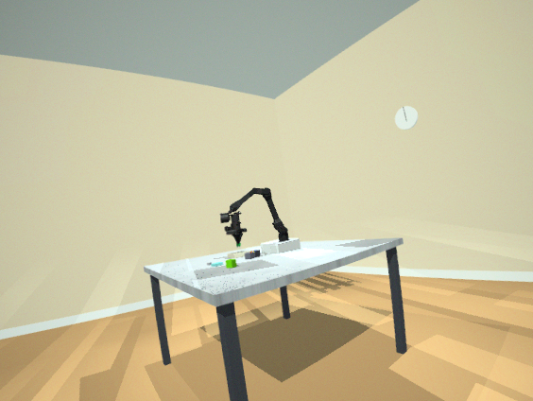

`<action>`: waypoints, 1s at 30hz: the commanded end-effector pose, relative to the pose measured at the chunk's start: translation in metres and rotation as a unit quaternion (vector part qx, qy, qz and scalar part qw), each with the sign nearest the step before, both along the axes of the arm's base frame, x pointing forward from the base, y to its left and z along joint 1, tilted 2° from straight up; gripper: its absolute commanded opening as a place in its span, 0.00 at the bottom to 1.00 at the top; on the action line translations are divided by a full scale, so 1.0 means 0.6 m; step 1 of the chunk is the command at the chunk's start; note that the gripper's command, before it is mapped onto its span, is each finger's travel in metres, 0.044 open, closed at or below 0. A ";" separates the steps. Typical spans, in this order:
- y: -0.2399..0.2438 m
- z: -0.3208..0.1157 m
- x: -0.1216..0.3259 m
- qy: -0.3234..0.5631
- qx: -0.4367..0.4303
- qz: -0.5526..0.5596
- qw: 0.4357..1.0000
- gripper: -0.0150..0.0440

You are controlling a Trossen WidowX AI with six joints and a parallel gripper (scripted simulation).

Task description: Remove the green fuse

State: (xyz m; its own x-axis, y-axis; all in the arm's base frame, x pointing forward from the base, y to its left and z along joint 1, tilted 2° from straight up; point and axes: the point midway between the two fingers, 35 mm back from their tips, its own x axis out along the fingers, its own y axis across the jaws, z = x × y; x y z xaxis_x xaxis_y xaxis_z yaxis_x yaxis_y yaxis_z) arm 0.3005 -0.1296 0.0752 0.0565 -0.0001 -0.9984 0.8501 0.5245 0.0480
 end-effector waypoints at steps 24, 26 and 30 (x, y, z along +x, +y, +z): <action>-0.065 -0.040 -0.018 -0.003 -0.001 0.002 1.000 0.25; -0.065 -0.045 -0.018 -0.003 -0.001 0.002 1.000 0.25; -0.065 -0.056 -0.018 -0.003 -0.001 0.002 1.000 0.25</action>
